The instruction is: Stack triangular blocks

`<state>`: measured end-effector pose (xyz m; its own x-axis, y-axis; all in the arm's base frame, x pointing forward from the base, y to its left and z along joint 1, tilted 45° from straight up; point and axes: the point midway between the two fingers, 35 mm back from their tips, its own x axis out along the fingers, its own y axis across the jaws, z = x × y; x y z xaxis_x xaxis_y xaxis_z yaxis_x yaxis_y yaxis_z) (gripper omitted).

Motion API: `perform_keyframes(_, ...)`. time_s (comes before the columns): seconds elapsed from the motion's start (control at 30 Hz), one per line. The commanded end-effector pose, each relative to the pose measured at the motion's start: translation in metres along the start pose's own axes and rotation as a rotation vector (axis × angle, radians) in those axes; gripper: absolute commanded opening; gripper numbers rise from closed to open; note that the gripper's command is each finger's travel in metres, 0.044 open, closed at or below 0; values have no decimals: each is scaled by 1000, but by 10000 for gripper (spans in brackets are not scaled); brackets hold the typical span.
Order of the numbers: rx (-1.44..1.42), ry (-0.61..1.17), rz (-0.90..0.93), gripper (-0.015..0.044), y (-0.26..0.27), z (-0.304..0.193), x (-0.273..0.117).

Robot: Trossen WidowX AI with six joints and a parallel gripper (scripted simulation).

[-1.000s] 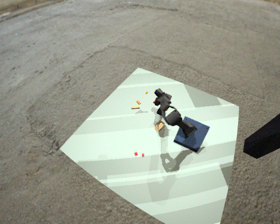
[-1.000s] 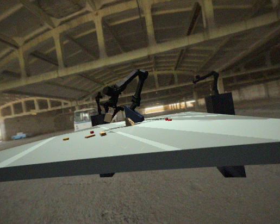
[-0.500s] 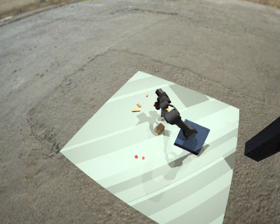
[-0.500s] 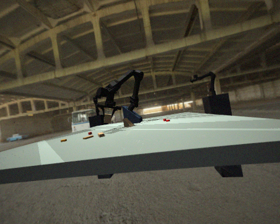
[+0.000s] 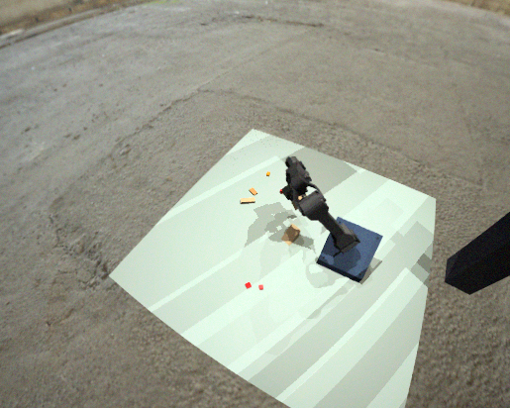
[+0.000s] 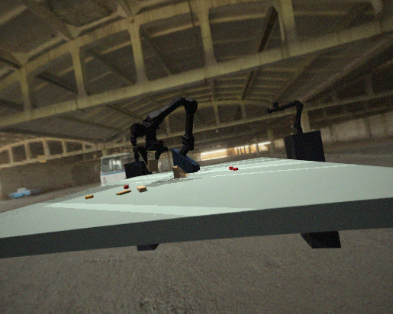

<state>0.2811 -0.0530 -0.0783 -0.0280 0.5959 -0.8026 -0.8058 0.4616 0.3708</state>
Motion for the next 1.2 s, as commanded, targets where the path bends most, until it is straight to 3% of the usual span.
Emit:
perform_keyframes(0.0, -100, -27, 16, 0, -4, 1, -4)
perform_keyframes(0.4, -400, -115, 70, 0, -7, 2, -10)
perform_keyframes(1.17, -410, -106, 62, 0, 34, 60, -49)
